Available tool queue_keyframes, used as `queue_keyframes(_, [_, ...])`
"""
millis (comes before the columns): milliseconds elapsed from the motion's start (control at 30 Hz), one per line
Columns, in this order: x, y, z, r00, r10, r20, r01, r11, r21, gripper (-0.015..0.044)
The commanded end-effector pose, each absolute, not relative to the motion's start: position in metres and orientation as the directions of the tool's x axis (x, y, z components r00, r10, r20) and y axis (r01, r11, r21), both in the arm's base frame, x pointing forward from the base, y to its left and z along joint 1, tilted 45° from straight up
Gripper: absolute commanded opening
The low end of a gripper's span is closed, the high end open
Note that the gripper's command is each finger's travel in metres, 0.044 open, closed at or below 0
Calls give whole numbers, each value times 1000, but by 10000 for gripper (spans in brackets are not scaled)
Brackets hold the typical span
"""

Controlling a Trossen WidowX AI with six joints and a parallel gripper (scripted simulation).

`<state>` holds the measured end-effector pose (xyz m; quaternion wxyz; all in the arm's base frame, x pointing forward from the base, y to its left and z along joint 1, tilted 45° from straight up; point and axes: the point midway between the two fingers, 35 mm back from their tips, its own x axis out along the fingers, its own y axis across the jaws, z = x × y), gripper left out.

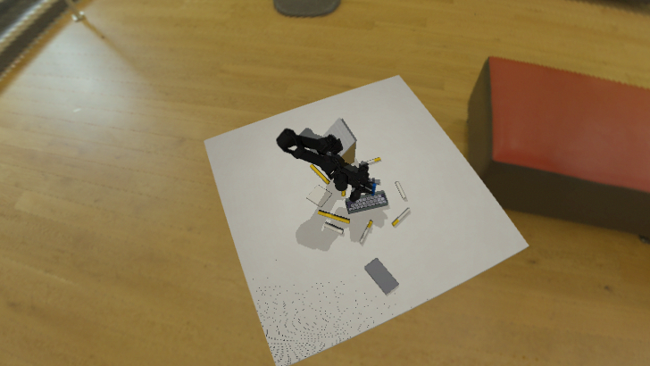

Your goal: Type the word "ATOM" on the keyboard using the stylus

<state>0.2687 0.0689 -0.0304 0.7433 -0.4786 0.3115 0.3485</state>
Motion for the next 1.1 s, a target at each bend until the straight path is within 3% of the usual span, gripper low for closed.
queue_keyframes(0, [268, 68, -33, 557, 223, -800, -821, 295, -489, 81])
queue_keyframes(1067, [268, 71, -31, 557, 223, -800, -821, 295, -489, 81])
